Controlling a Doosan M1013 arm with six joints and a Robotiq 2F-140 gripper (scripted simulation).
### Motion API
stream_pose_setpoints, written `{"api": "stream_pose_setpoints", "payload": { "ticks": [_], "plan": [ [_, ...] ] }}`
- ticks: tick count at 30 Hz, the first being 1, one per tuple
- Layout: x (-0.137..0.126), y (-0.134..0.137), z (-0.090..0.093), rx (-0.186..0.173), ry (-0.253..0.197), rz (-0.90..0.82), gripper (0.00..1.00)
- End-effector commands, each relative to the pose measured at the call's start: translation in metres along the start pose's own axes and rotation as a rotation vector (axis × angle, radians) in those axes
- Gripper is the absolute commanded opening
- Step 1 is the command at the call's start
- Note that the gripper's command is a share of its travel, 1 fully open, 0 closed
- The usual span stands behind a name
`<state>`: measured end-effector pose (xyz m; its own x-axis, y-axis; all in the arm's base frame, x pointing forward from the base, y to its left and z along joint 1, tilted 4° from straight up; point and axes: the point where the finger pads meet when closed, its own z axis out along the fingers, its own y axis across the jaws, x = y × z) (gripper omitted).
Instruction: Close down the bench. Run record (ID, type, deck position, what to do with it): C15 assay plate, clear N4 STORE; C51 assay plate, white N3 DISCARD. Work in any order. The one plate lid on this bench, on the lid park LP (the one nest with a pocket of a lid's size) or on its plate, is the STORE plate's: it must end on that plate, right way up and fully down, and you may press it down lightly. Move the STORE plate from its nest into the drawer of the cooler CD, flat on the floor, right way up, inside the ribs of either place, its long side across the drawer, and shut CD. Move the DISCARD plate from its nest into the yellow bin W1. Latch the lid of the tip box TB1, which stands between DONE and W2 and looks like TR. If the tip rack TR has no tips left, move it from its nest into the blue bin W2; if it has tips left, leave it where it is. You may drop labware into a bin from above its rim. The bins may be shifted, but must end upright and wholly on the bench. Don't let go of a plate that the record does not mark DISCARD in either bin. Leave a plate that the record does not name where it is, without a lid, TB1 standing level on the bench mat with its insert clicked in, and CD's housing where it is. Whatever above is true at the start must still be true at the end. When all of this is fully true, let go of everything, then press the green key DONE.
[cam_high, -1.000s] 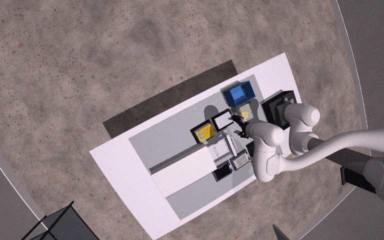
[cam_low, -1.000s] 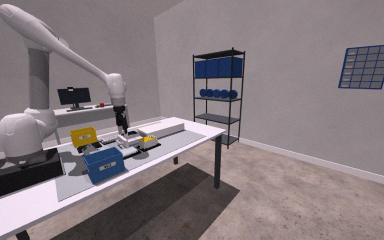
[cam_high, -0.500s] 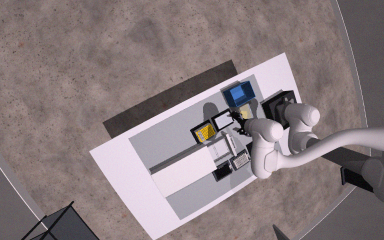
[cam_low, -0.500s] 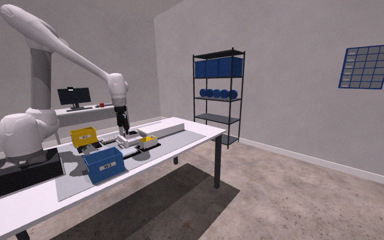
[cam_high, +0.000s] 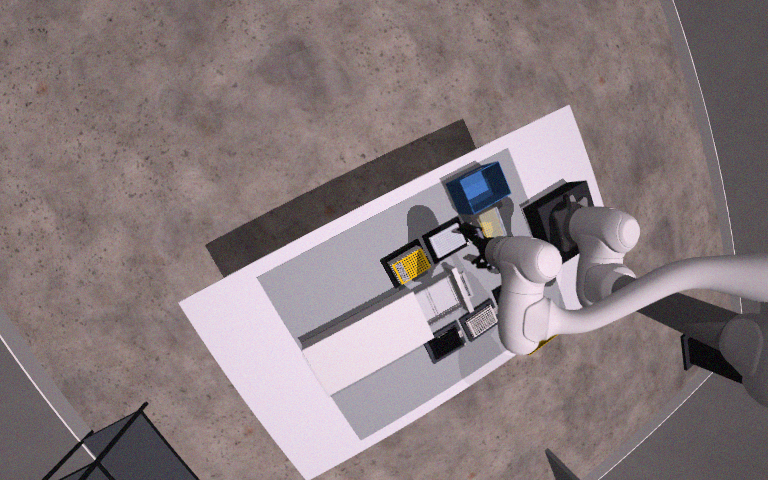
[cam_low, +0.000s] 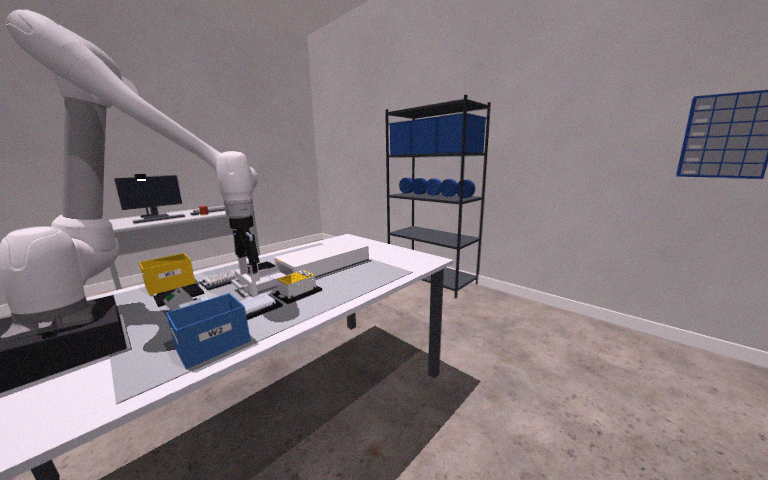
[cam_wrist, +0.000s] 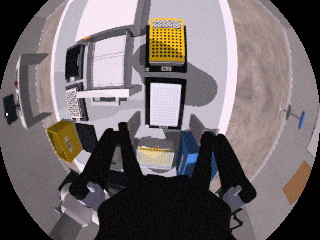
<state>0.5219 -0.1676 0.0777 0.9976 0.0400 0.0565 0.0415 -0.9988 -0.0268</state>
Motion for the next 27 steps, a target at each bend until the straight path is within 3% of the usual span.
{"api": "stream_pose_setpoints", "payload": {
  "ticks": [1, 27],
  "plan": [
    [0.0, 0.0, 0.005, 0.0, 0.0, 0.0, 0.66],
    [0.0, 0.0, 0.034, 0.0, 0.0, 0.0, 0.66]
  ]
}}
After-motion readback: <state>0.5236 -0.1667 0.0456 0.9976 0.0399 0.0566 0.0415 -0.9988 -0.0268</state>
